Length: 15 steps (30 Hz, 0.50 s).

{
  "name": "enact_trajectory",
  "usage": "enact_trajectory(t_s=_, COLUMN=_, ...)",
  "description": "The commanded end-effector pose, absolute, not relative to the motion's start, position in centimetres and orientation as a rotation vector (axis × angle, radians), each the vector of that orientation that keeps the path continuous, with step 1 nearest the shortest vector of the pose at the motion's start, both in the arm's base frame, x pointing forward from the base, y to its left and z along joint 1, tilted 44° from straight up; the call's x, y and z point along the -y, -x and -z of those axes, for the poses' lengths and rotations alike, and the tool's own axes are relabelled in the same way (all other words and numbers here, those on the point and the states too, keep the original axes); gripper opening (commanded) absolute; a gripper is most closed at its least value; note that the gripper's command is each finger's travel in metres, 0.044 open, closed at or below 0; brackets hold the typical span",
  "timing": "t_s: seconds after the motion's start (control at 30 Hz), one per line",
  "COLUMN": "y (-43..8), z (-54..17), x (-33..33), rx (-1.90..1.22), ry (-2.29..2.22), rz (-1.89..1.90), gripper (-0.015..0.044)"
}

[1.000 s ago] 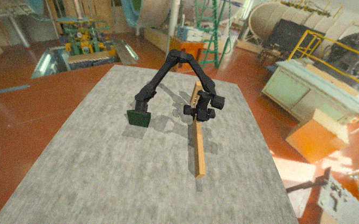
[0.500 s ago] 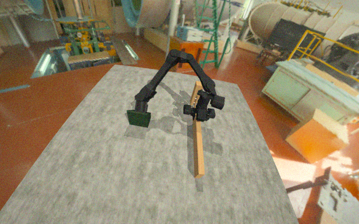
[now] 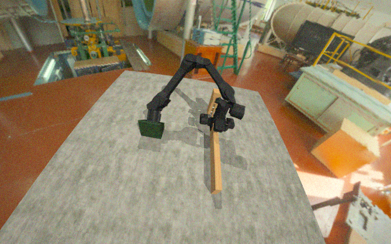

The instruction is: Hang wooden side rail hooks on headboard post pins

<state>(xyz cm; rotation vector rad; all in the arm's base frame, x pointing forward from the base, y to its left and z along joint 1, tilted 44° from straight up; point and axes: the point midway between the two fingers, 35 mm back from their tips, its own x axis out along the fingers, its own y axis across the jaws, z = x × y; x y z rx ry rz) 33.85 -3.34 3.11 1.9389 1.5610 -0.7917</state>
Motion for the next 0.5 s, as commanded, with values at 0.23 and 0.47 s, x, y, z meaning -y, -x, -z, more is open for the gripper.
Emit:
enact_trajectory(t_s=0.23, y=-33.86, z=-3.47, x=3.91, rx=-1.547, ry=-1.946, rz=0.797, gripper=0.0)
enact_trajectory(t_s=0.47, y=-33.84, z=-3.55, x=3.98, rx=-1.547, ry=-1.946, rz=0.797, gripper=0.0)
